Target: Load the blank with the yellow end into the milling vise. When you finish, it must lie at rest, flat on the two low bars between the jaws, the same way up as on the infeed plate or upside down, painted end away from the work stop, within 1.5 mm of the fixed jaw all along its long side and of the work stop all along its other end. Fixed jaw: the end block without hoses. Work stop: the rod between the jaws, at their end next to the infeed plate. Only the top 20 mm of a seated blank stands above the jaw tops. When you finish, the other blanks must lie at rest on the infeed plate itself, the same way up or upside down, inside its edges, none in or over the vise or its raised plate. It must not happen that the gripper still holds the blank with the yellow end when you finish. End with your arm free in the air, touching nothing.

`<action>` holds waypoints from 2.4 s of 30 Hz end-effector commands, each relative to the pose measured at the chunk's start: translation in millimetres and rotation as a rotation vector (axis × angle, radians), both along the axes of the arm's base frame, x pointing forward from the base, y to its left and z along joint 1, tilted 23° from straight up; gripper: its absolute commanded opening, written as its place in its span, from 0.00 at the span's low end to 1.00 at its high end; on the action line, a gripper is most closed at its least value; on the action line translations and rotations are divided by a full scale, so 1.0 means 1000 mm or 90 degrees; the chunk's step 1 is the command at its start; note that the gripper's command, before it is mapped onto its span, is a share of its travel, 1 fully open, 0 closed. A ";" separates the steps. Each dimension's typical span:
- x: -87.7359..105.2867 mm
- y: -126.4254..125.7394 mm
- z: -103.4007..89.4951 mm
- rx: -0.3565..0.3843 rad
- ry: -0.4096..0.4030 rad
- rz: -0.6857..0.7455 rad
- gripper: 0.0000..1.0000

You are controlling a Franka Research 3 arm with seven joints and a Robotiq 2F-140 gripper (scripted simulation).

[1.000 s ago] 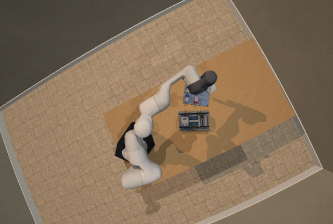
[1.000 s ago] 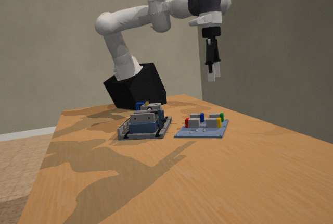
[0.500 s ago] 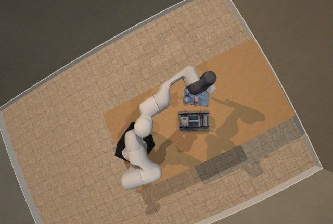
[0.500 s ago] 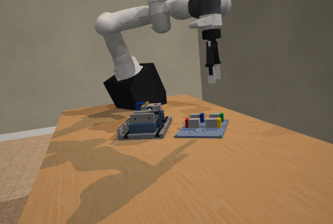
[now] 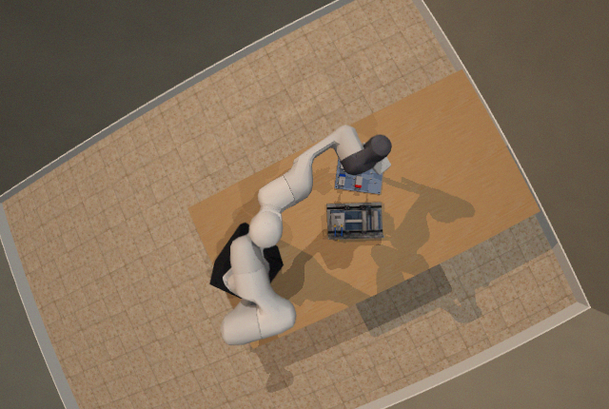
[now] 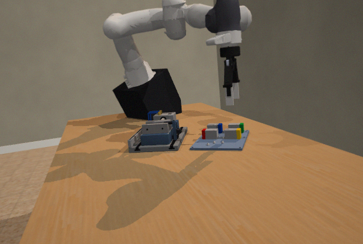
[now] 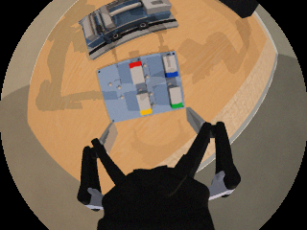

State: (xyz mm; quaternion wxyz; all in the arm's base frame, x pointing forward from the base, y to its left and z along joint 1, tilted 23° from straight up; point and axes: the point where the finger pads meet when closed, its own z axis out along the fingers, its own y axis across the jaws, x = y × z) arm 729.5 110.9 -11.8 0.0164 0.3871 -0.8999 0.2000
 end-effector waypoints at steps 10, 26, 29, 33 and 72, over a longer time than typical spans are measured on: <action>0.007 -0.005 -0.018 0.001 -0.004 0.007 1.00; 0.006 -0.002 -0.009 0.001 -0.004 0.007 1.00; 0.006 -0.002 -0.009 0.001 -0.004 0.007 1.00; 0.006 -0.002 -0.009 0.001 -0.004 0.007 1.00; 0.026 0.024 -0.004 0.001 -0.004 0.007 1.00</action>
